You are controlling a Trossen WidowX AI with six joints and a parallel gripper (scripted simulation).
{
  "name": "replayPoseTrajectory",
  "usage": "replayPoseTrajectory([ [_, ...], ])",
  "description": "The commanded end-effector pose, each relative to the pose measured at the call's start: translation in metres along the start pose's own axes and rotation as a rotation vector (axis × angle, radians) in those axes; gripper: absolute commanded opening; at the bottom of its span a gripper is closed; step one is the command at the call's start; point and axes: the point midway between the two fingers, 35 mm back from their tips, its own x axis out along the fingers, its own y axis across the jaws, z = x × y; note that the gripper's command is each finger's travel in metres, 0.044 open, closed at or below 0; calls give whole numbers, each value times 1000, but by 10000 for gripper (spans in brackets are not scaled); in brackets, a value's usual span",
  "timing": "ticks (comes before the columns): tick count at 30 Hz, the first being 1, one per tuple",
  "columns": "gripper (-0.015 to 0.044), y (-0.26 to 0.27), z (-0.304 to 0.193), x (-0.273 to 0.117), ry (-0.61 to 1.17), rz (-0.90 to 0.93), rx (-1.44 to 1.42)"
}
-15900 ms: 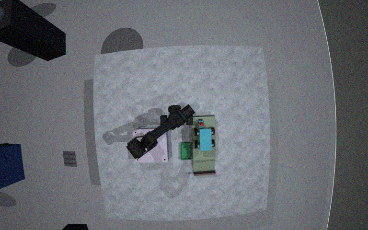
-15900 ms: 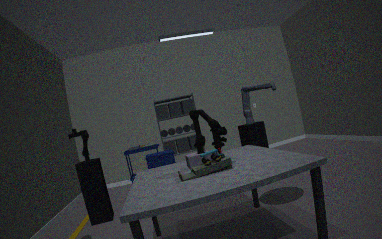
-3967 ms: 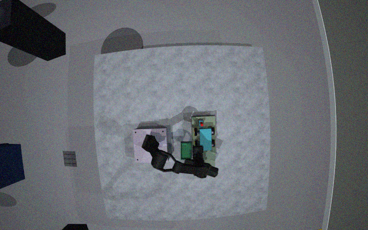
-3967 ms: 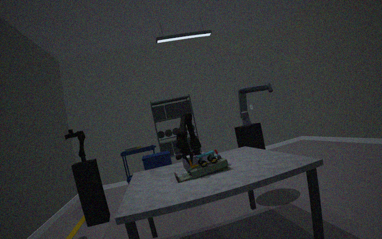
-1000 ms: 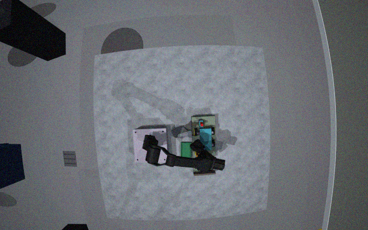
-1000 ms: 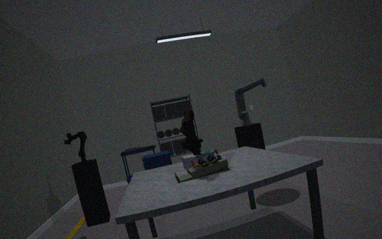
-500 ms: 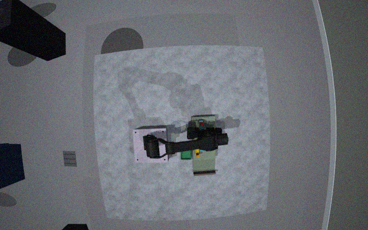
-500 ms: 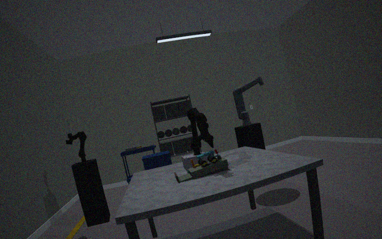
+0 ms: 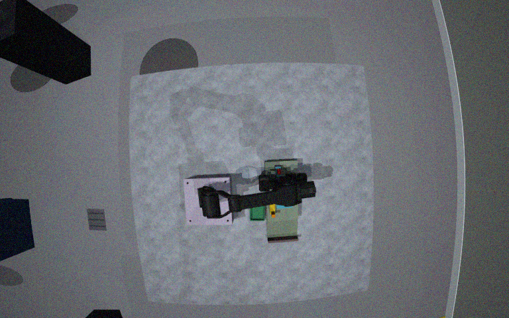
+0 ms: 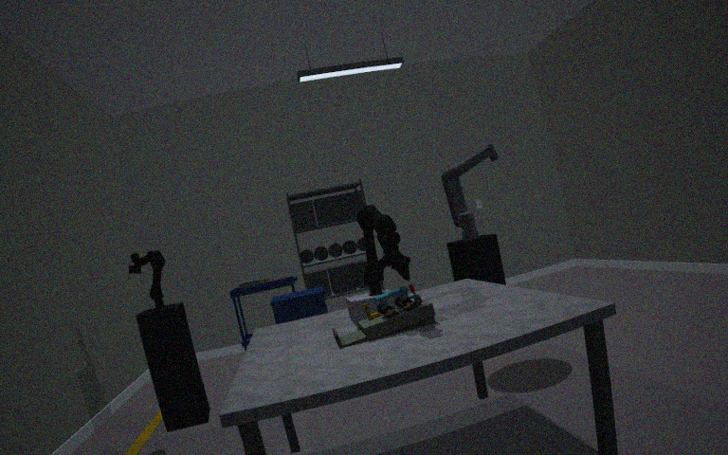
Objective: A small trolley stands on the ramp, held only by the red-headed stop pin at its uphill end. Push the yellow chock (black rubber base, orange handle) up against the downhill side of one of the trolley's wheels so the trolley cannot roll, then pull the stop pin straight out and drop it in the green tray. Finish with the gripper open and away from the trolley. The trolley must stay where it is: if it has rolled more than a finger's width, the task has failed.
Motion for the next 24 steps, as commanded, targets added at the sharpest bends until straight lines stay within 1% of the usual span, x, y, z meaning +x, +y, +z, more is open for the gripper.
replayPoseTrajectory([
  [1, 190, -2, 0, 9, 4, -7, -2],
  [12, 190, -2, -1, 25, 5, -8, -2],
  [24, 190, -2, -1, 25, 5, -8, -2],
])
